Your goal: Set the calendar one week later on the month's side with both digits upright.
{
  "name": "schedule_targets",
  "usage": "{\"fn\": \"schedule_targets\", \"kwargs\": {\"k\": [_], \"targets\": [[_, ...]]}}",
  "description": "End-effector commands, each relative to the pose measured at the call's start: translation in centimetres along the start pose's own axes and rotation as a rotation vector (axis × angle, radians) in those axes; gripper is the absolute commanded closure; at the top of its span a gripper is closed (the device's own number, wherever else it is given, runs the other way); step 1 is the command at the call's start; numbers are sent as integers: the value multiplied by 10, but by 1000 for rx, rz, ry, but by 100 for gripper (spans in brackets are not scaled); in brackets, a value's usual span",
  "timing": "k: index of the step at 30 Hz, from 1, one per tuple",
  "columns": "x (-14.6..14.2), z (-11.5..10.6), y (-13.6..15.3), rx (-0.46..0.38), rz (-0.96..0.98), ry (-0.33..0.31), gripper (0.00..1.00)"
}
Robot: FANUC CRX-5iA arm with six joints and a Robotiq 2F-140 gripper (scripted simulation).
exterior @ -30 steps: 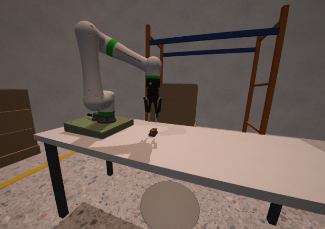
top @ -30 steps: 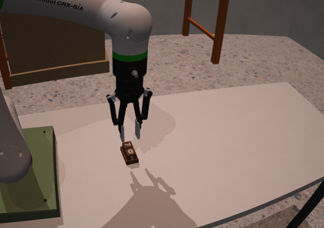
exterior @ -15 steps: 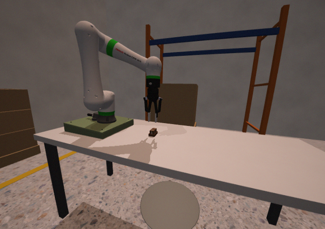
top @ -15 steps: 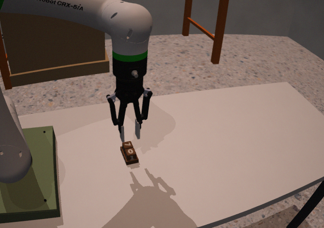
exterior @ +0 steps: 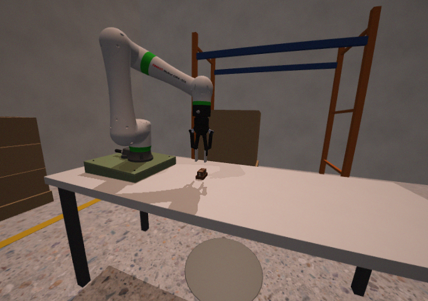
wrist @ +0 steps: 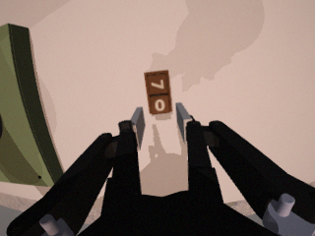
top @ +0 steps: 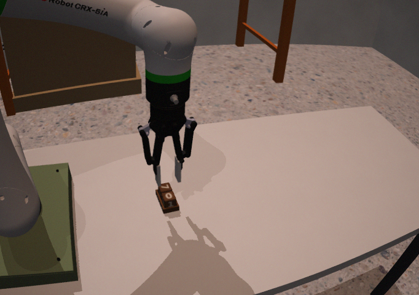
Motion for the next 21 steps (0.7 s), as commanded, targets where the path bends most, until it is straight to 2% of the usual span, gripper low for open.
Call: {"fn": "schedule_targets", "kwargs": {"k": [1,21], "targets": [[0,2,0,0,0,0,71],[0,29,1,0,0,0,71]]}}
Point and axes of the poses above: the point where the finger pads meet when closed, its own z axis out along the fingers, its own x axis across the jaws, y = z × x, the point moved 7 cm from there along -z, back along the fingers, and after that the axes turned 2 degrees about z, right-handed, at the moved point
